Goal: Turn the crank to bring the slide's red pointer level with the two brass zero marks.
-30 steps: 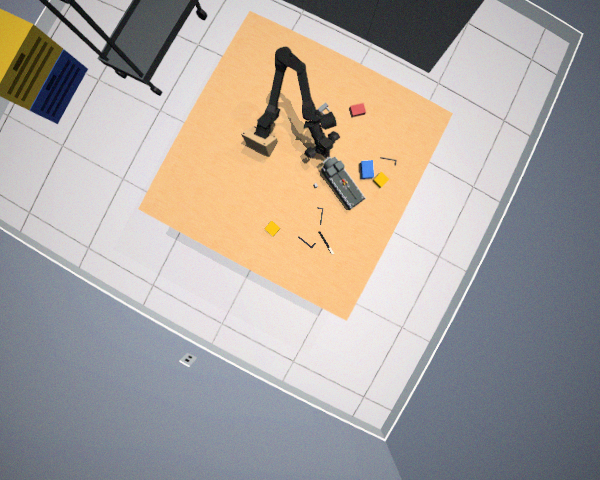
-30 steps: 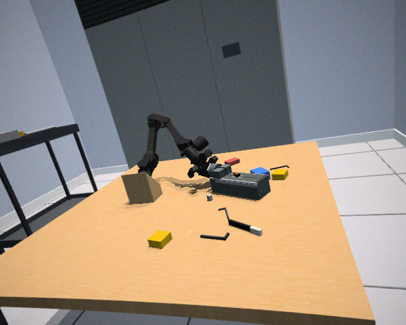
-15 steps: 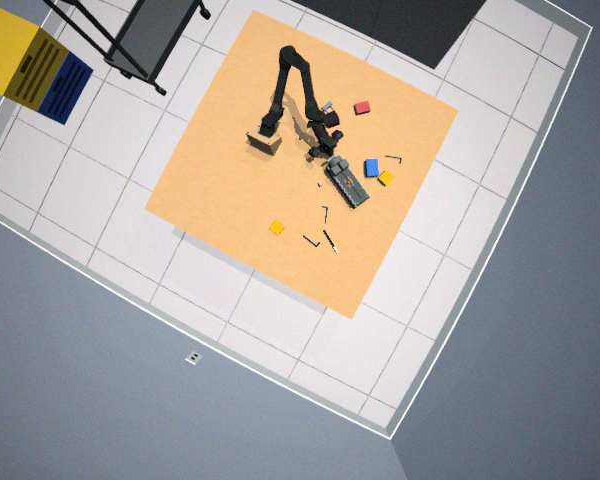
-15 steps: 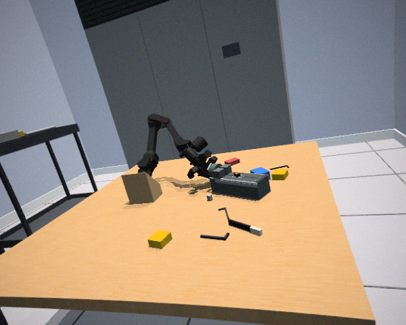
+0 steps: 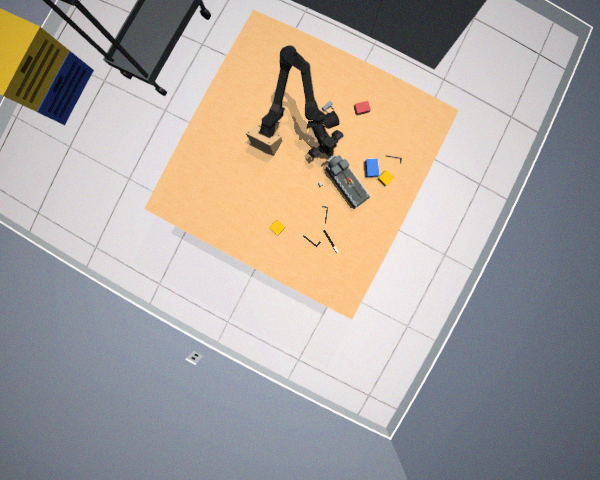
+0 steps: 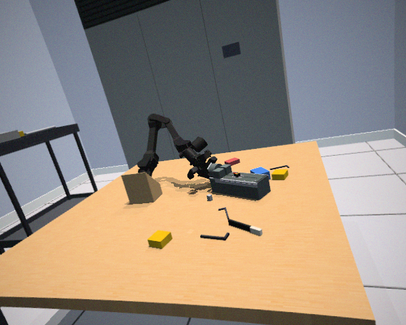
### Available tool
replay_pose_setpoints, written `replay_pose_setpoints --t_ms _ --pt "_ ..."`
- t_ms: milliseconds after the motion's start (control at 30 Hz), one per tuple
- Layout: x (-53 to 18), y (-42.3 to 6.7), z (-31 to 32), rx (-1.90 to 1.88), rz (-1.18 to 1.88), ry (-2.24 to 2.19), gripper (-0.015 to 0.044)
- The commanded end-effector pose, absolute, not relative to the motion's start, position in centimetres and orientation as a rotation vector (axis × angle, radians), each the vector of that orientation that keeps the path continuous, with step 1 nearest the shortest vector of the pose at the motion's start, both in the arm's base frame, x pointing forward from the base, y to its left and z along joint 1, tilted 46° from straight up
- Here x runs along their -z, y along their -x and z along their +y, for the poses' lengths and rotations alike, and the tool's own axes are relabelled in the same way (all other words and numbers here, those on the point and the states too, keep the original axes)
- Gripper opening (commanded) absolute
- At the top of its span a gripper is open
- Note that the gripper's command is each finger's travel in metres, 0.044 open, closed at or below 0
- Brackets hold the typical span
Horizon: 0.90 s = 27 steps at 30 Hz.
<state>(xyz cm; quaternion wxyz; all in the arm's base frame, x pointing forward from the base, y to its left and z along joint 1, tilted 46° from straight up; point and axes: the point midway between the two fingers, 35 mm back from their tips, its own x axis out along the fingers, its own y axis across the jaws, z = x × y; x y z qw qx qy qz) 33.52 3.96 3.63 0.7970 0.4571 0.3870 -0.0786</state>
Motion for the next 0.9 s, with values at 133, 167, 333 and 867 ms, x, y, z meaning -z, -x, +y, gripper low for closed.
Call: replay_pose_setpoints --t_ms 133,167,333,867 --pt "-2.74 -33.15 3.79 0.186 0.851 -0.976 0.0000" --pt "-2.73 -33.15 3.79 0.186 0.851 -0.976 0.0000" --pt "-2.68 -33.12 3.77 0.186 0.851 -0.976 0.0000" --pt "-2.56 -33.06 3.70 0.186 0.851 -0.976 0.0000"
